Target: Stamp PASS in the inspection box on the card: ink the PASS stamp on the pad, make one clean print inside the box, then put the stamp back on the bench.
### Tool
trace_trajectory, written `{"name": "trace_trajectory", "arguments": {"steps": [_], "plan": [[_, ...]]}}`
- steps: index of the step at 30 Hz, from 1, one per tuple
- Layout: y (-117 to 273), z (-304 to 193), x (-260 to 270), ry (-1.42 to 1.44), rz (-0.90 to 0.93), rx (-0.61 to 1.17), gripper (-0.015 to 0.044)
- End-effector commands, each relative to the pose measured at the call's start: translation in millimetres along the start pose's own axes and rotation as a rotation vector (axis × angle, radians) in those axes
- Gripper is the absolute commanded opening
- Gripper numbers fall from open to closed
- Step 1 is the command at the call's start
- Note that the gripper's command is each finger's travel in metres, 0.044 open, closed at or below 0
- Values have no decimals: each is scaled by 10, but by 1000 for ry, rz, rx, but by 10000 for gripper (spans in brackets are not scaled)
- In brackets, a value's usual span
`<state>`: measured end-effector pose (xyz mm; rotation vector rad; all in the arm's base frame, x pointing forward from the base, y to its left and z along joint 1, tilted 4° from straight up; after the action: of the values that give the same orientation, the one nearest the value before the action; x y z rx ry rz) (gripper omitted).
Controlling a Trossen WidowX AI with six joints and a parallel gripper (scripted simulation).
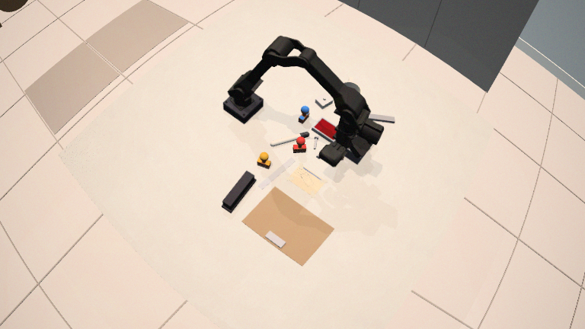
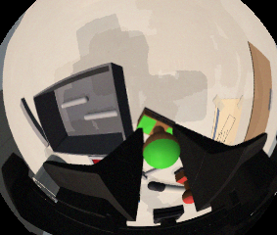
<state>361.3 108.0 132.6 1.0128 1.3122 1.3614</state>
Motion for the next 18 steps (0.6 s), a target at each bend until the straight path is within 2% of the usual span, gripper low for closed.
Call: {"name": "trace_trajectory", "arguments": {"steps": [1,18], "plan": [[29,8,-2,0,3,-1,0],[111,18,-6,0,7,1,0]]}}
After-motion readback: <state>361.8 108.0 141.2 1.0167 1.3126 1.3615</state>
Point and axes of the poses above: the point midway between the two fingers, 35 mm back from their tips, its own y axis back along the fingers, its own x axis across the jaws, z = x × y, the point moved 8 cm from there along y, back along the fingers, and after that the axes turned 2 degrees about y, right-handed, at the moved point
